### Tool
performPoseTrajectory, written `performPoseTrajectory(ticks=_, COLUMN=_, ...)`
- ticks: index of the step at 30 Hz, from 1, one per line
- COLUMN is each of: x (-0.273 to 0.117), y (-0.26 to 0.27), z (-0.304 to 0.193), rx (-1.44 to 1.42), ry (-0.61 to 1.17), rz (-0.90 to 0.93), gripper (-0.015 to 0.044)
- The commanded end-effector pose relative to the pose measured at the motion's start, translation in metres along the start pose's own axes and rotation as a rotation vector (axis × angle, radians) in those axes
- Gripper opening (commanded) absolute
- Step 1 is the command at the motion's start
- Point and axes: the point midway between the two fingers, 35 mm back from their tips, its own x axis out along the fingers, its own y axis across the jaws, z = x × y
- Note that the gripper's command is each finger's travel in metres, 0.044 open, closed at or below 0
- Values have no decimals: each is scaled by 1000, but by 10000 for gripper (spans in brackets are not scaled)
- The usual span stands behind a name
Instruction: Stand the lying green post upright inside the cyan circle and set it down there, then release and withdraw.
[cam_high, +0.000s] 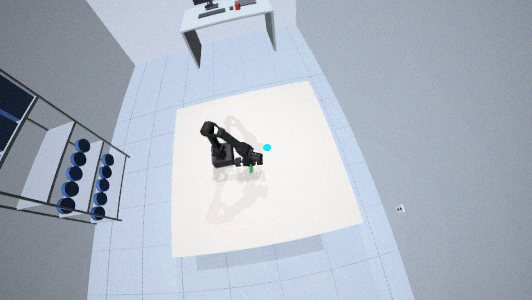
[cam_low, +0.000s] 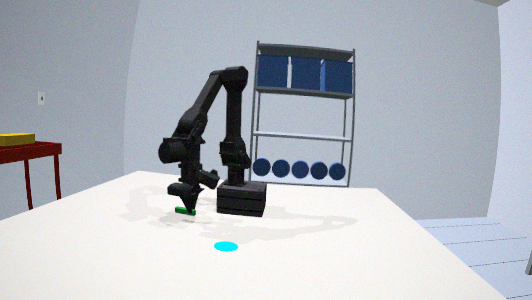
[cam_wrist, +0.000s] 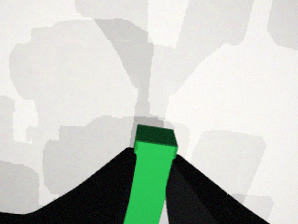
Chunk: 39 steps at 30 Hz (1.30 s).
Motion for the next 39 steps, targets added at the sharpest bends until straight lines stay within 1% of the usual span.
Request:
performPoseTrajectory(ticks=1, x=-11, y=-4, z=-1, rx=-5, ry=1, rz=-11, gripper=23)
performPoseTrajectory(ticks=27, x=-92, y=3, z=1, rx=-5, ry=1, rz=-11, gripper=23)
performPoseTrajectory(ticks=31, x=-95, y=2, z=2, rx=2, ry=1, rz=-11, gripper=23)
performPoseTrajectory(ticks=39, x=-100, y=-16, z=12, rx=78, ry=-1, rz=-12, gripper=23)
